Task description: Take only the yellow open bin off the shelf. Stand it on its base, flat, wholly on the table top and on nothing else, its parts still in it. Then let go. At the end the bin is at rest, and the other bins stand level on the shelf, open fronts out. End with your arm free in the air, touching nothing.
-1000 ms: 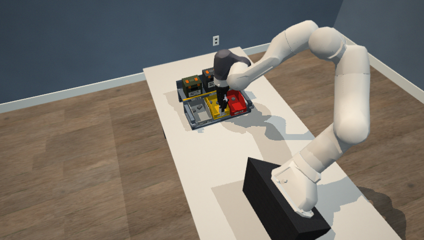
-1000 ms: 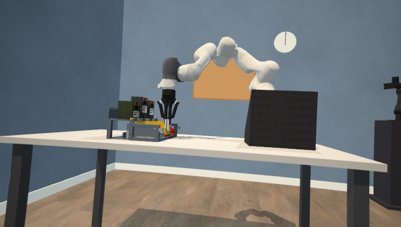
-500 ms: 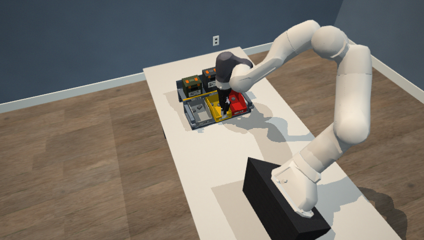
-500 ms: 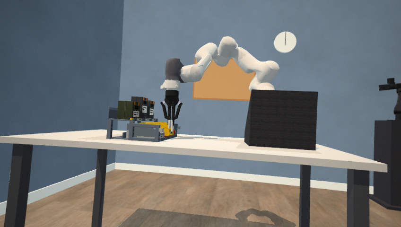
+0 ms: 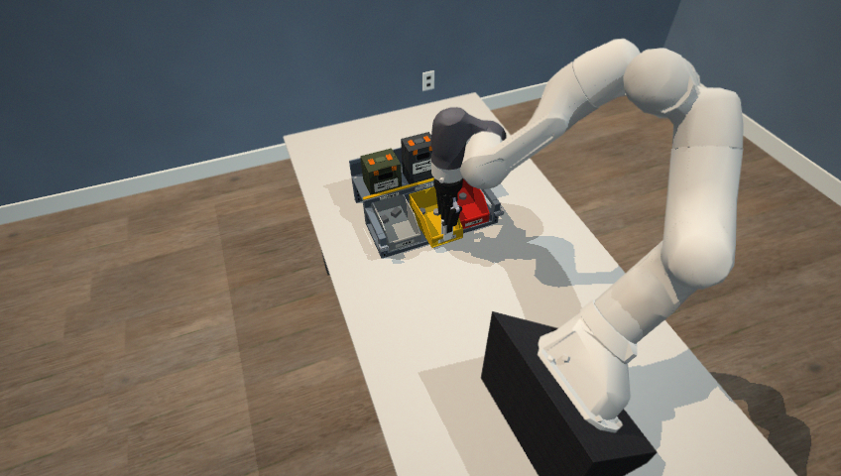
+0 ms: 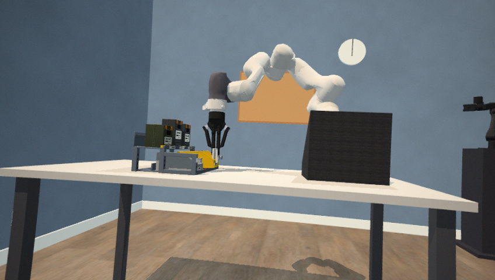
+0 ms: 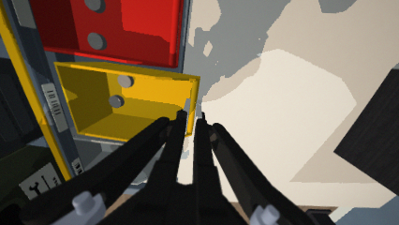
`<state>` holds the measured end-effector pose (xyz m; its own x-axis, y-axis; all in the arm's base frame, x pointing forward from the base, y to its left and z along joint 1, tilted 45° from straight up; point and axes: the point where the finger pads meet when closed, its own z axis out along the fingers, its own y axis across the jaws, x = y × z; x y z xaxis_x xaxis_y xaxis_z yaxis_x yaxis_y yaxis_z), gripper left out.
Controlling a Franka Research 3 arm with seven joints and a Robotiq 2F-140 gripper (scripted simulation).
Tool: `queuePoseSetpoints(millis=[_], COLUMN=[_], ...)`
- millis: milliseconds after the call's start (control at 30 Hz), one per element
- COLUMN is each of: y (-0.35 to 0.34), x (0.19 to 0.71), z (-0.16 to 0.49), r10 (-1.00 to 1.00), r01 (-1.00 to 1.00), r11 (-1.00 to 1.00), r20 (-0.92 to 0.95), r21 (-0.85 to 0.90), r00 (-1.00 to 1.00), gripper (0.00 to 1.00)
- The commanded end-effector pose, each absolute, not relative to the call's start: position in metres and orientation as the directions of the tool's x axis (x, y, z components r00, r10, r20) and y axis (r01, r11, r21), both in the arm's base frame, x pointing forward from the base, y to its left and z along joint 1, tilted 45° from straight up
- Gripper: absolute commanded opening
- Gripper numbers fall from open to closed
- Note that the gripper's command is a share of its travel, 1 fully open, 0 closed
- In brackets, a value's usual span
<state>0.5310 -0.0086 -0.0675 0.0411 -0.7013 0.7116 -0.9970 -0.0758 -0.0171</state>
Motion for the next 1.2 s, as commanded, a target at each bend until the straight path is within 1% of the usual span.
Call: queuePoseSetpoints(millis=[0, 33, 433, 600, 1000, 1167], y=[-0.007, -0.007, -0.007, -0.012, -0.012, -0.014], x=[0.516, 0.510, 0.510, 0.477, 0.477, 0.446], z=[-0.068, -0.069, -0.069, -0.070, -0.070, -0.071], r10=[-0.707, -0.707, -0.707, -0.707, -0.707, -0.707], r01=[-0.996, -0.996, -0.996, -0.996, -0.996, -0.996], r11=[-0.075, -0.074, -0.074, -0.074, -0.074, -0.074], r20=[0.707, 0.706, 0.706, 0.706, 0.706, 0.706], r21=[-0.038, -0.041, -0.041, -0.041, -0.041, -0.041], r00=[0.026, 0.024, 0.024, 0.024, 0.024, 0.024], gripper=[0.00, 0.00, 0.00, 0.00, 0.00, 0.00])
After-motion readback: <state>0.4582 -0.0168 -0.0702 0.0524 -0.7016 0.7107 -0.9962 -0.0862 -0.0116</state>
